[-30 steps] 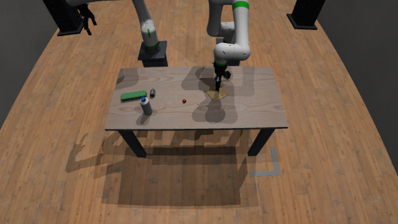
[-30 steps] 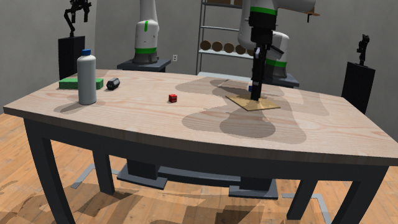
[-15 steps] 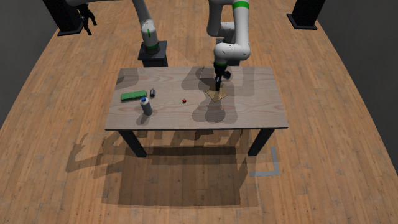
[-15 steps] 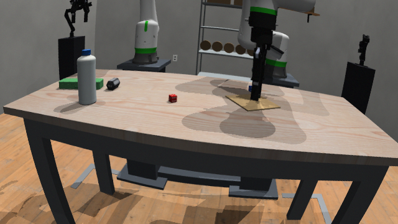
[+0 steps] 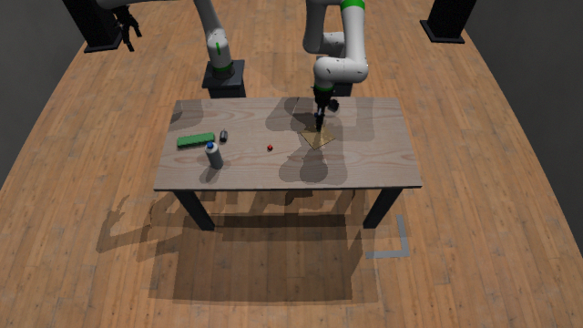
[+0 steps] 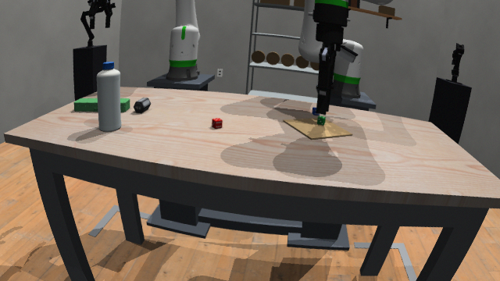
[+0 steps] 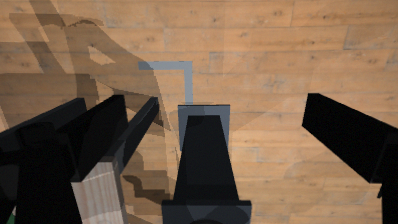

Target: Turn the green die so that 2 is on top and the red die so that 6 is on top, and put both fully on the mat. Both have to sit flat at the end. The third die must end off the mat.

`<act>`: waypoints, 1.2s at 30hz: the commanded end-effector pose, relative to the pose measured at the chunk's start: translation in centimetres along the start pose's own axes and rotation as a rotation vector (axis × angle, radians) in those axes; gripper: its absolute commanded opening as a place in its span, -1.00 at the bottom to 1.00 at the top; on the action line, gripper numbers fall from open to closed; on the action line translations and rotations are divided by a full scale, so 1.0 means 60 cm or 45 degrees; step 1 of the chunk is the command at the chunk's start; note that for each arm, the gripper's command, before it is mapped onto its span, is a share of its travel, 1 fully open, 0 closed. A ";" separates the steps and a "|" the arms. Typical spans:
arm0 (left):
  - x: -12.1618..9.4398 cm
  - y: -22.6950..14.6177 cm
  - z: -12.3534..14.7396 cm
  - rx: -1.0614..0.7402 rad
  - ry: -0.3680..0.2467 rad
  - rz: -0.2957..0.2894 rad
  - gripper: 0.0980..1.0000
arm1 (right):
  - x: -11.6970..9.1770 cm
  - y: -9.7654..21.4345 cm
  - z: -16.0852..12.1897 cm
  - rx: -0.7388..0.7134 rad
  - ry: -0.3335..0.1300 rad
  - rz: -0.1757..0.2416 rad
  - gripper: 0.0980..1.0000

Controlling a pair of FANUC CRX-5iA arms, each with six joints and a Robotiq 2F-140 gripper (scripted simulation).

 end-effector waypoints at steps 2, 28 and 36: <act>-0.042 0.001 0.000 0.000 0.000 0.002 -0.57 | -0.002 0.000 0.000 0.000 0.002 0.000 1.00; -0.098 0.001 0.000 0.000 0.000 0.002 1.00 | -0.002 0.000 0.000 0.000 0.002 0.000 1.00; -0.098 0.001 0.000 0.000 0.000 0.002 1.00 | -0.002 0.000 0.000 0.000 0.002 0.000 1.00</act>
Point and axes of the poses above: on each arm, the point where the finger pads meet when closed, its own x axis out along the fingers, its own y axis across the jaws, z = x × y, the point moved 5 cm from there along -x, back along the fingers, and after that the axes turned 2 degrees about -x, right-handed, at the moved point
